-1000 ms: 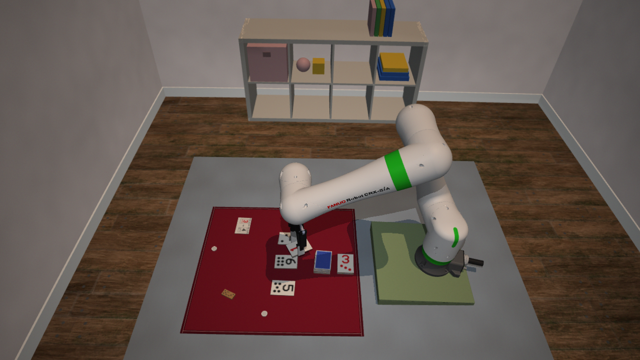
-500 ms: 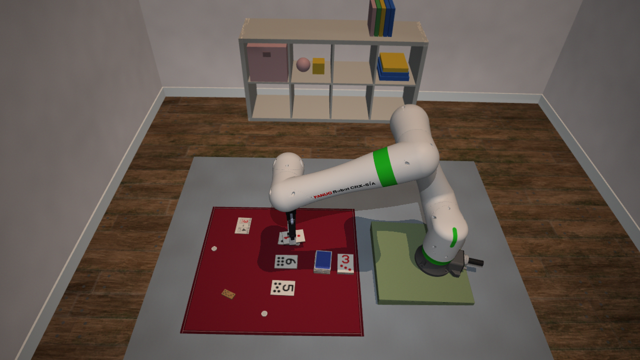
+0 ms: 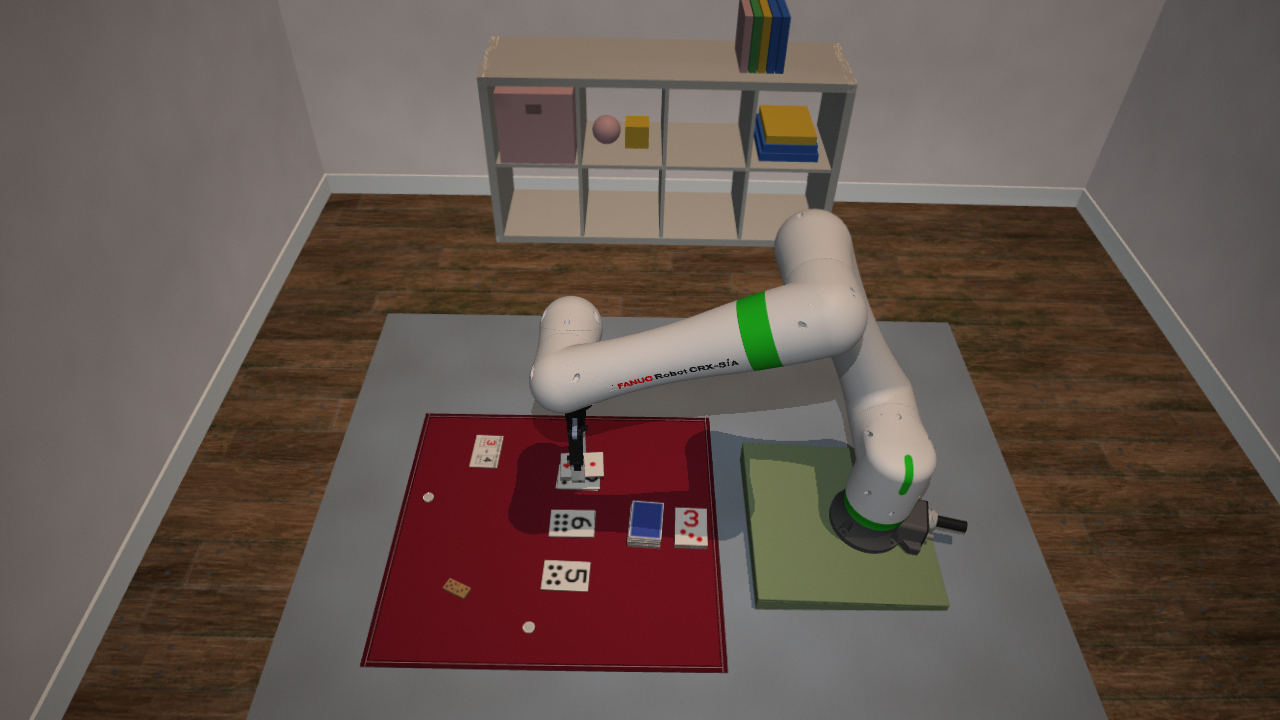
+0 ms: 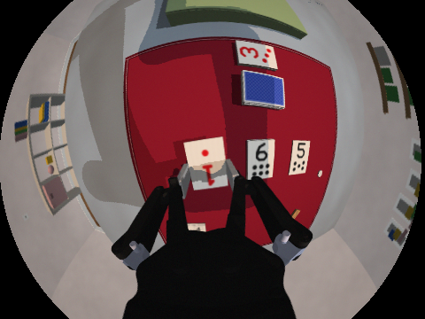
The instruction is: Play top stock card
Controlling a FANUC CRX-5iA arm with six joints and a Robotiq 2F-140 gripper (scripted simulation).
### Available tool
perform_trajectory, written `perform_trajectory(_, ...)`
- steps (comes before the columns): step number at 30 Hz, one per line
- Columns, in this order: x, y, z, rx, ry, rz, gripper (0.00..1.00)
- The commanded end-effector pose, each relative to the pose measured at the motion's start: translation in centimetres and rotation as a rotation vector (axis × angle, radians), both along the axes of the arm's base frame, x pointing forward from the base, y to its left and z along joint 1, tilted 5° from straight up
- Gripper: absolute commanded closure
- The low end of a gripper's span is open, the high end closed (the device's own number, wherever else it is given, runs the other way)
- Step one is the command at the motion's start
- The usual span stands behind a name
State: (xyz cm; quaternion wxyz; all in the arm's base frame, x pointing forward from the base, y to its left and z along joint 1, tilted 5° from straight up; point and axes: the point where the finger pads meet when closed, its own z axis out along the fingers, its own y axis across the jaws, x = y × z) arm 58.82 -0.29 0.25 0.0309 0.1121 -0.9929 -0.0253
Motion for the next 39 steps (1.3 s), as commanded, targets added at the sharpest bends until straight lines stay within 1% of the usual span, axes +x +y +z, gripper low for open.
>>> perform_trajectory(1,0.1,-0.1,0.0,0.0,0.0,-0.005,0.59)
perform_trajectory(26,0.2,-0.2,-0.1,-0.001,0.0,-0.011,0.59)
perform_trajectory(32,0.1,-0.1,-0.7,-0.001,0.0,-0.011,0.59)
perform_trajectory(39,0.0,-0.1,-1.9,-0.001,0.0,-0.011,0.59)
